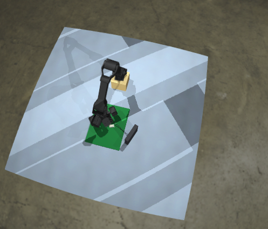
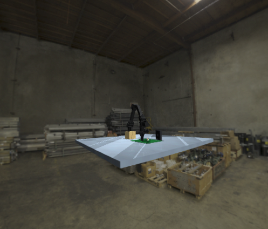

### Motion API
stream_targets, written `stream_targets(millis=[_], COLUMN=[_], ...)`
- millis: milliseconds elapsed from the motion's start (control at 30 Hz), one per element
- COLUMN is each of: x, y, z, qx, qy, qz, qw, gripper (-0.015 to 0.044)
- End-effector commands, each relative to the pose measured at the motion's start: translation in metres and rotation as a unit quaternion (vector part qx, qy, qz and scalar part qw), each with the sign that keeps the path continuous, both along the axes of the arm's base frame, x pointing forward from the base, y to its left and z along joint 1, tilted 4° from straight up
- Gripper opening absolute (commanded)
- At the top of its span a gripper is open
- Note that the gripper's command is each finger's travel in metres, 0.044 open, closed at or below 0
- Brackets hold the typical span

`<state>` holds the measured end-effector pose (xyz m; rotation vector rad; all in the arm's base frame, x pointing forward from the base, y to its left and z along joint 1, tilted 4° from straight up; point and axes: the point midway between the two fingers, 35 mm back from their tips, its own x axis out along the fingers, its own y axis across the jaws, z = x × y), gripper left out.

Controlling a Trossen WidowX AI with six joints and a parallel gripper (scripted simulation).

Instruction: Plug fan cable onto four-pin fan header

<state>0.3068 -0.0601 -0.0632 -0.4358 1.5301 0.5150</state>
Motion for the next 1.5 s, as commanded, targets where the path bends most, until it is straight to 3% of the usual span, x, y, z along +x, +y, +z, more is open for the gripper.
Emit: stream_targets(millis=[0, 133, 267, 567, 1000, 1467], x=[0.000, 0.000, 0.002, 0.003, 0.011, 0.019], y=[0.000, 0.000, -0.002, -0.001, 0.011, 0.025], z=[0.000, 0.003, 0.047, 0.049, 0.049, 0.049], qx=[0.000, 0.000, -0.001, -0.002, -0.007, -0.013], qy=[0.000, 0.000, 0.002, 0.003, 0.012, 0.021], qz=[0.000, 0.000, -0.002, -0.014, -0.235, -0.462], qw=[1.000, 1.000, 1.000, 1.000, 0.972, 0.886], gripper=[0.0000, 0.0000, 0.0000, 0.0000, 0.0000, 0.0000])
